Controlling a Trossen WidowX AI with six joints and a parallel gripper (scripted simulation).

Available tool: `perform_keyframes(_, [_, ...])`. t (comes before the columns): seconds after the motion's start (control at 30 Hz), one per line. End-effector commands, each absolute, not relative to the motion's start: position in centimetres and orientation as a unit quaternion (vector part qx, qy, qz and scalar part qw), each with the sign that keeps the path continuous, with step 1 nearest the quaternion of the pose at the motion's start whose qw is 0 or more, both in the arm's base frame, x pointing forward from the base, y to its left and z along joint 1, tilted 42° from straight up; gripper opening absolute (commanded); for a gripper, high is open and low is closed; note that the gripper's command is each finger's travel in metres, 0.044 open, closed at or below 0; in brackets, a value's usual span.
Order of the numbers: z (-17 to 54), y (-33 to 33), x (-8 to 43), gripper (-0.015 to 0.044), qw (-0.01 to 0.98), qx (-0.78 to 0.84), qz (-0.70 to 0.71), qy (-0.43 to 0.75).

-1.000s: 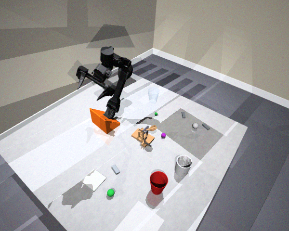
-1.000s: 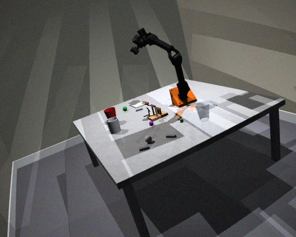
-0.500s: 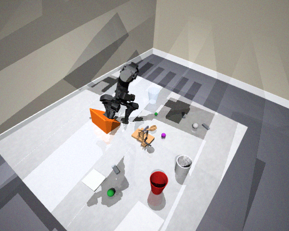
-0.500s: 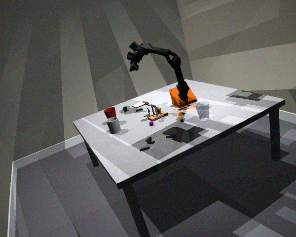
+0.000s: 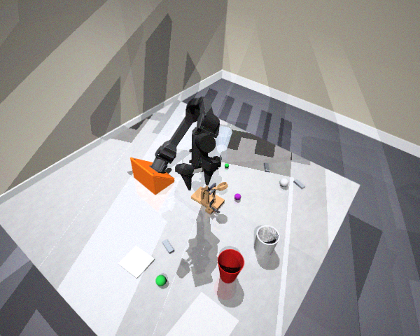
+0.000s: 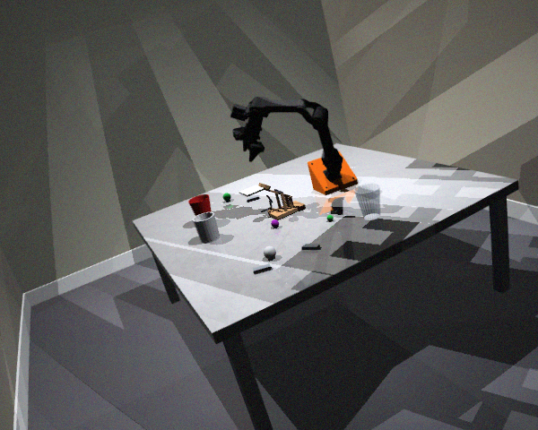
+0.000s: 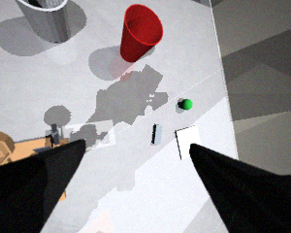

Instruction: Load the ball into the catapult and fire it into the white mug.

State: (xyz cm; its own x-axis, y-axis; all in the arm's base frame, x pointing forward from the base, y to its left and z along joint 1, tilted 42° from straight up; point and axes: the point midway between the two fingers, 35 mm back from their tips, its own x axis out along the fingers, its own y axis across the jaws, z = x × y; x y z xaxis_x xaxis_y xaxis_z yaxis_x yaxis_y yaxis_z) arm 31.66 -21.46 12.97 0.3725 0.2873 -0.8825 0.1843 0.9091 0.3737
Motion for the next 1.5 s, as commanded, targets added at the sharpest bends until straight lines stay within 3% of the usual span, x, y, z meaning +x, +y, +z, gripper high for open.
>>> perform_keyframes(0.0, [12.7, -16.0, 31.5, 0.0440, 0.775, 0.219, 0.109, 0.583])
perform_keyframes(0.37, [13.5, -4.9, 29.5, 0.0440, 0.697, 0.237, 0.257, 0.626])
perform_keyframes(0.67, [13.6, -4.3, 29.3, 0.0440, 0.692, 0.238, 0.265, 0.628])
perform_keyframes(1.23, [13.6, -4.3, 29.3, 0.0000, 0.692, 0.238, 0.265, 0.628])
perform_keyframes(1.47, [13.6, -4.3, 29.3, 0.0000, 0.692, 0.238, 0.265, 0.628])
